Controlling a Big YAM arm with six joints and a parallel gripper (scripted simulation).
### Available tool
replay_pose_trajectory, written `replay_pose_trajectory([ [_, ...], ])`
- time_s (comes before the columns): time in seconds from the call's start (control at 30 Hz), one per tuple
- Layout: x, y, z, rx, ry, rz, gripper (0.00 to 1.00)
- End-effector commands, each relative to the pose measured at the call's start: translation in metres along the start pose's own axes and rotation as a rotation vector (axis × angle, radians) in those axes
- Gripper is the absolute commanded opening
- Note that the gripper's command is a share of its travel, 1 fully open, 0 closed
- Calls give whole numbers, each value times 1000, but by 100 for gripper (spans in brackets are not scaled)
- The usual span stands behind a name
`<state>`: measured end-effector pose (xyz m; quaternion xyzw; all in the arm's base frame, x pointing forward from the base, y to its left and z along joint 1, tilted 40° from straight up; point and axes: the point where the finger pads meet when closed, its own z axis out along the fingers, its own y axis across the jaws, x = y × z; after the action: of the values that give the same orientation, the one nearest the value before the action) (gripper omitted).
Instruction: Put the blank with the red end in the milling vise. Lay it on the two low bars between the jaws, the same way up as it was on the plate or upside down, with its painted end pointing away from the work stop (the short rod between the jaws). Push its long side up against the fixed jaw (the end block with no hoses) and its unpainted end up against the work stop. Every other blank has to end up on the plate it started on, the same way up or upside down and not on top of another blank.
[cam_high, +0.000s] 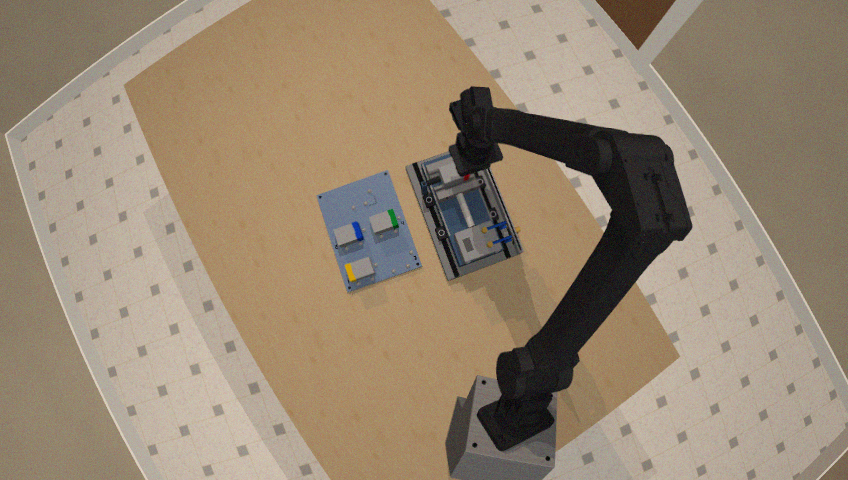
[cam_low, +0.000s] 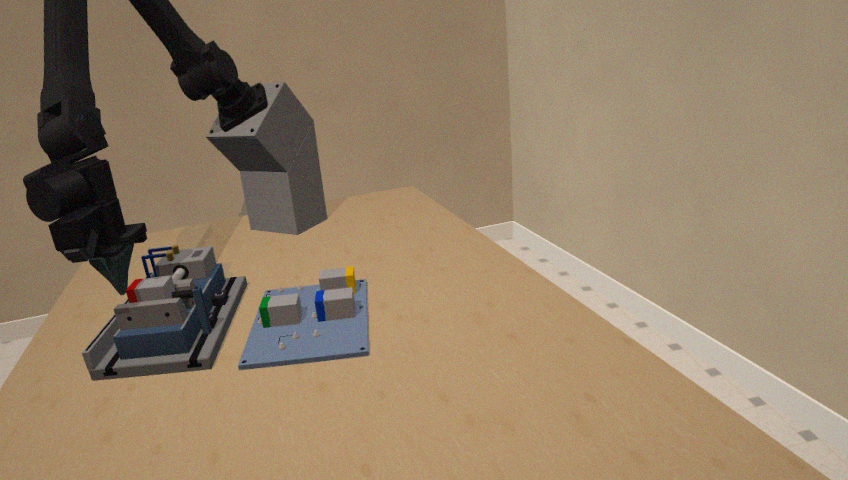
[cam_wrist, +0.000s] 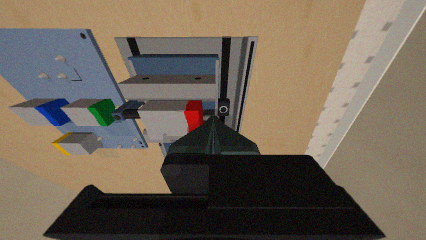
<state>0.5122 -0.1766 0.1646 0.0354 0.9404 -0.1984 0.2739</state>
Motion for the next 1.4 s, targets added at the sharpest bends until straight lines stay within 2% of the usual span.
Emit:
replay_pose_trajectory([
  [0.0,-19,-11,-15,10,-37,7,0],
  [0.57,-13,0,-31,1,-31,6,0],
  [0.7,-9,1,-39,-1,-24,5,0],
  [1.37,-17,-3,-79,2,-42,8,0],
])
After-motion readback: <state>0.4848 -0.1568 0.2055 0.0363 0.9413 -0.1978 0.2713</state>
